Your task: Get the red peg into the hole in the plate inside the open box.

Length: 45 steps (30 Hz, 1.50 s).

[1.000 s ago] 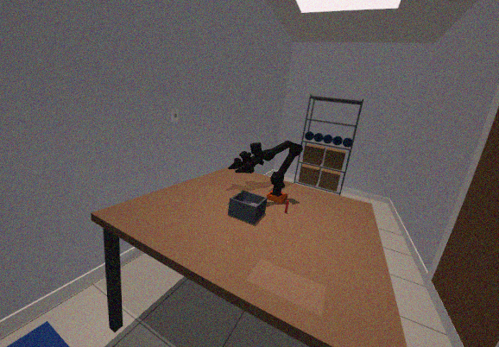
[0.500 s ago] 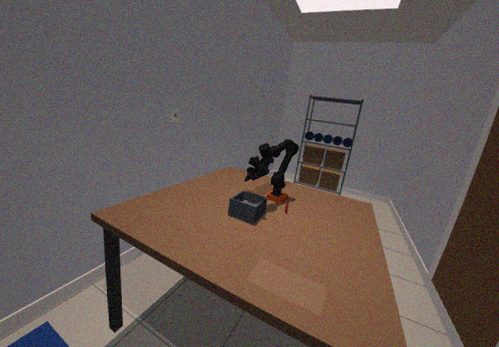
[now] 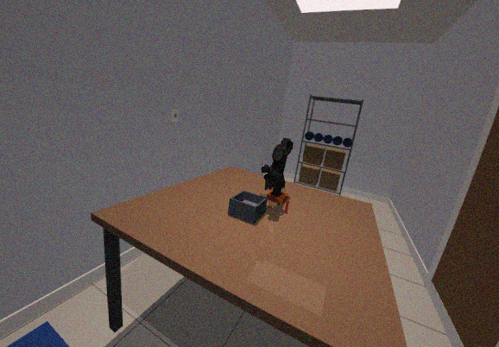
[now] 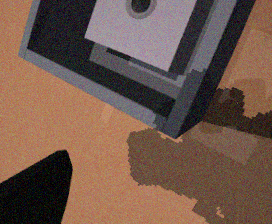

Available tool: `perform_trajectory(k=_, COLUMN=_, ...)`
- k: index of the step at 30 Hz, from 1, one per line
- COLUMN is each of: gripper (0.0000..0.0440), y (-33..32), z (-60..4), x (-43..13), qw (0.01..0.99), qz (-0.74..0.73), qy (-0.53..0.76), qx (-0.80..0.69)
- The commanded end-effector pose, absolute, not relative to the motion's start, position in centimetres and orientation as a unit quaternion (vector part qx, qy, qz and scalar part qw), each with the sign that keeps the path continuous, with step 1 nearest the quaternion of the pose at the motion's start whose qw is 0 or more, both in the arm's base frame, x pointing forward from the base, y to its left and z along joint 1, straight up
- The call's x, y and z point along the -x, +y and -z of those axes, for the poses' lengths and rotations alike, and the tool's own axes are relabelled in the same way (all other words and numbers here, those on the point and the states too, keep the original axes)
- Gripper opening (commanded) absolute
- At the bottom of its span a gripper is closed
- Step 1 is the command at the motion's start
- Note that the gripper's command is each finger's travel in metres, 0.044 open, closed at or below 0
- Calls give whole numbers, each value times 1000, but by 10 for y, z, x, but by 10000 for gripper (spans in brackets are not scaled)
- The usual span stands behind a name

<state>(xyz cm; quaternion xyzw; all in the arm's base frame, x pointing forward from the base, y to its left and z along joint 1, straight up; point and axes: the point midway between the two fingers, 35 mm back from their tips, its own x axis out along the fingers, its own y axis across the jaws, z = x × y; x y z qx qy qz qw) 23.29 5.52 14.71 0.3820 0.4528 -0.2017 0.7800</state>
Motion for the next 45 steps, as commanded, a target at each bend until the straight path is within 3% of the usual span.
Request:
perform_trajectory(k=1, gripper=440, y=65, z=-140, x=-219, qw=756, qz=223, qy=477, qx=-389)
perform_trajectory(k=14, gripper=440, y=105, z=-107, x=-168, qw=677, qz=281, qy=557, qx=-390)
perform_trajectory(k=32, gripper=436, y=140, z=-45, x=-157, qw=652, qz=264, qy=578, qx=-415)
perform_trajectory(k=36, gripper=369, y=142, z=-36, x=-155, qw=642, qz=268, qy=582, qx=-421)
perform_trajectory(k=45, gripper=140, y=147, z=-35, x=-152, qw=622, qz=263, qy=606, qx=-420)
